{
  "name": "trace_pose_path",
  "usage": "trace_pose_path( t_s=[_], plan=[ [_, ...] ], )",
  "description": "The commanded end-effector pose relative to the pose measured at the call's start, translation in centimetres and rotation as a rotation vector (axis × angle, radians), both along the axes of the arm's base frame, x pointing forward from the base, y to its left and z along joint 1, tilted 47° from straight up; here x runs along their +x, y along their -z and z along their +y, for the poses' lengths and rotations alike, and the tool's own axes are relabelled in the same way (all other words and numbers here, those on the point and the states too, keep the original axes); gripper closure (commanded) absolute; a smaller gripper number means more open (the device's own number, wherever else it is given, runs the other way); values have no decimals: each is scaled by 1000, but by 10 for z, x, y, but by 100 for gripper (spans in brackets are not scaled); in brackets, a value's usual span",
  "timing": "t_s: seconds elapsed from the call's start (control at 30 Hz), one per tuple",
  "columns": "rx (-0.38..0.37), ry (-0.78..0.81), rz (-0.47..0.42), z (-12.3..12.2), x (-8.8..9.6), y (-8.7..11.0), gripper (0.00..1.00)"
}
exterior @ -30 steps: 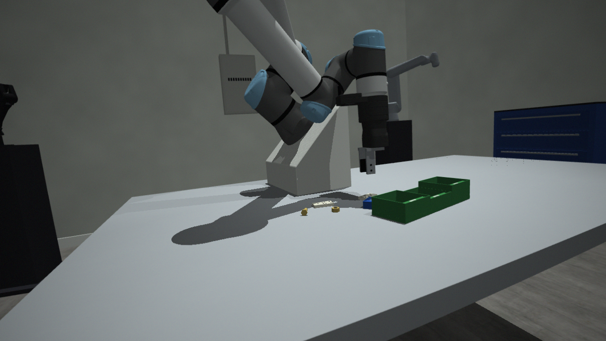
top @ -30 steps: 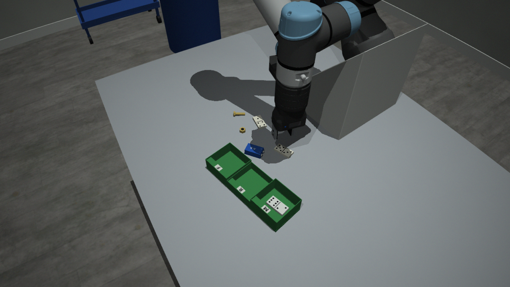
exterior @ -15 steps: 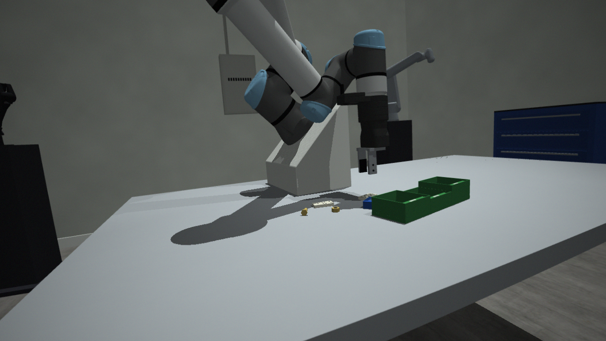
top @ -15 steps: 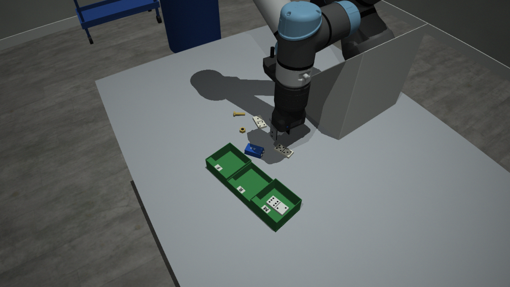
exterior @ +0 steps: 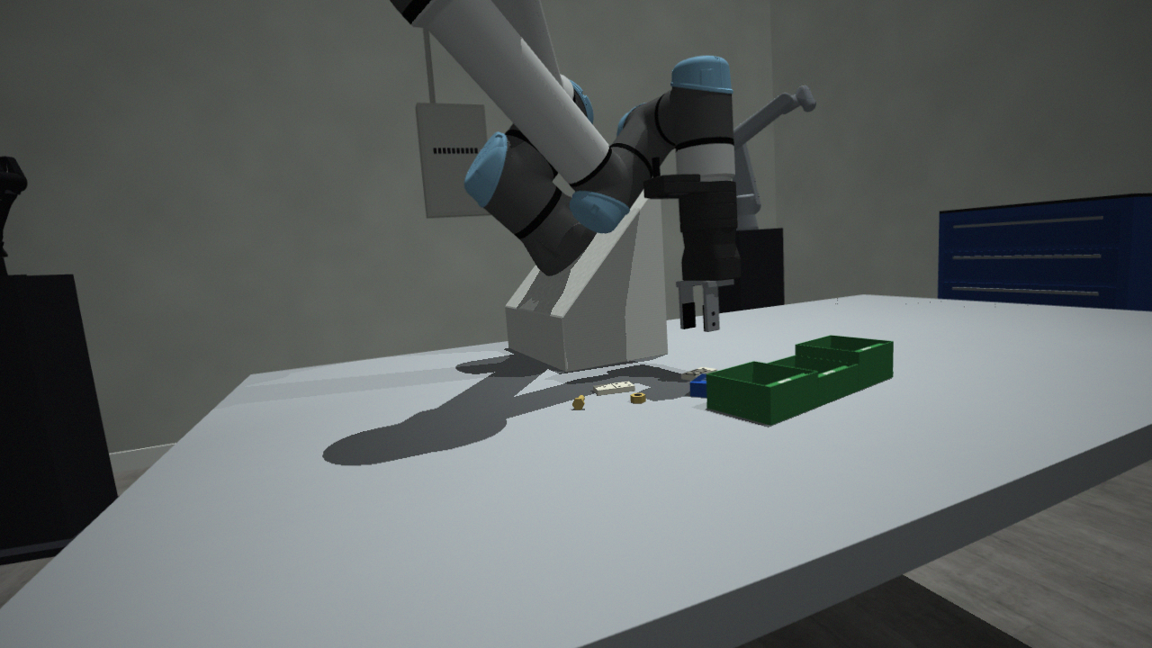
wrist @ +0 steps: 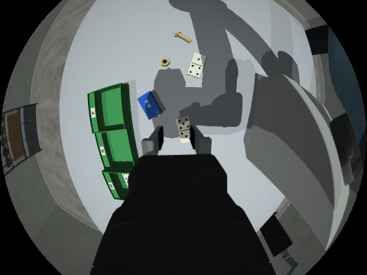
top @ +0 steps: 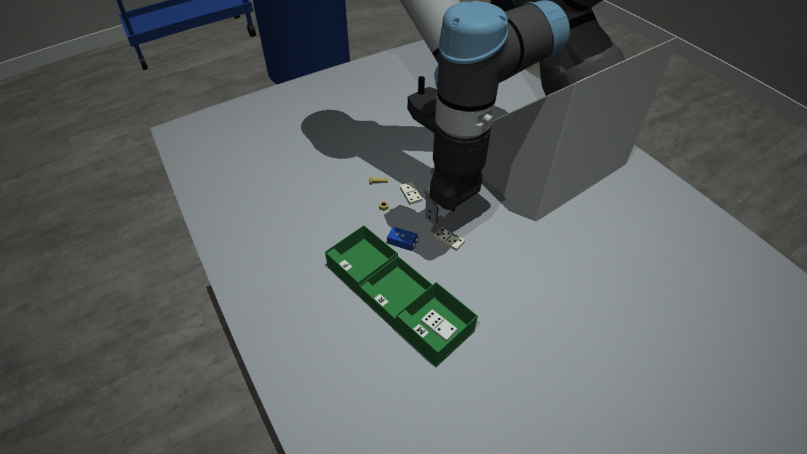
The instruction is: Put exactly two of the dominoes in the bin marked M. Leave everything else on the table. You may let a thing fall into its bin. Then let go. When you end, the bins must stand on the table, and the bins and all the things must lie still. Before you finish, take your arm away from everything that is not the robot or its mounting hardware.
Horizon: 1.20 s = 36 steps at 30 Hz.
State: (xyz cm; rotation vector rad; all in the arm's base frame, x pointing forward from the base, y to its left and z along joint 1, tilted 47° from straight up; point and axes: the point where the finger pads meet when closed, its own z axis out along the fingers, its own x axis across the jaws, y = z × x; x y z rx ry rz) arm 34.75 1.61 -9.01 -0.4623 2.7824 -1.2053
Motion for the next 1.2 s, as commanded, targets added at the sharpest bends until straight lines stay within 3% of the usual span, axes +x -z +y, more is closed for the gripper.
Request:
trace_pose_path(
  t_s=[0.0, 1.17],
  plan=[
    [-23, -113, 106, 0, 5, -1, 21],
    [-105, -407, 408, 2, 13, -1, 21]
  ],
)
